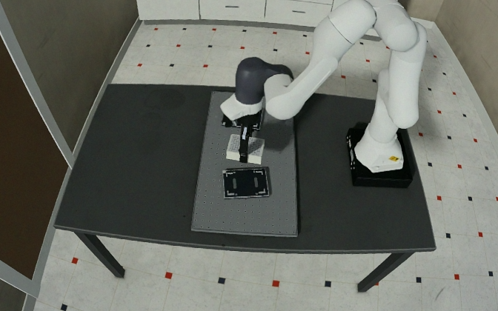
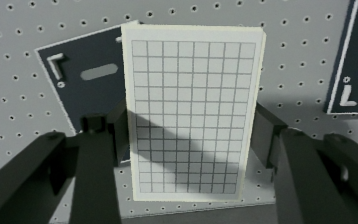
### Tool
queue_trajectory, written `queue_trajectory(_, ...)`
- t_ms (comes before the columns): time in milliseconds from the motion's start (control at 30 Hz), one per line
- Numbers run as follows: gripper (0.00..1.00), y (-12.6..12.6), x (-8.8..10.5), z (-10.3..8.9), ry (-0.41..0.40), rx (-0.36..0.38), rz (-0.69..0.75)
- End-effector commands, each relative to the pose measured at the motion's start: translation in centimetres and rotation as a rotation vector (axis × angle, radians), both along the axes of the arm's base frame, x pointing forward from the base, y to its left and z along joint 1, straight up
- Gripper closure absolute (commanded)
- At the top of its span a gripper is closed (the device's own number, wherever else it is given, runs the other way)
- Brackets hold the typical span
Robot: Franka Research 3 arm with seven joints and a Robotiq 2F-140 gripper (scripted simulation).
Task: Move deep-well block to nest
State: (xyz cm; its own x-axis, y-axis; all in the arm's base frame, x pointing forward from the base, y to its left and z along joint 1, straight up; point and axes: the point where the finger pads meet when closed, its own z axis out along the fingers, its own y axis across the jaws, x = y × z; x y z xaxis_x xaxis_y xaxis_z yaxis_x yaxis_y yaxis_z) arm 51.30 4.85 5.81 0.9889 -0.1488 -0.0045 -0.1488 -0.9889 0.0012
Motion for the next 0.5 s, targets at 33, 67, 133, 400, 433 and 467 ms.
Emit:
queue_trajectory(33,0.4,-0.8,0.2,0.2,-0.006,0.004,0.028)
queue_trajectory(67,0.4,-1.2,0.3,0.2,-0.006,0.004,0.028)
queue_trajectory(133,0.4,-1.8,0.3,0.2,-0.006,0.004,0.028)
queue_trajectory(400,0.4,-4.5,0.5,0.2,-0.006,0.004,0.028)
queue_trajectory(433,0.4,-4.8,0.5,0.2,-0.006,0.004,0.028)
queue_trajectory(467,0.4,-5.2,0.5,0.2,-0.006,0.004,0.028)
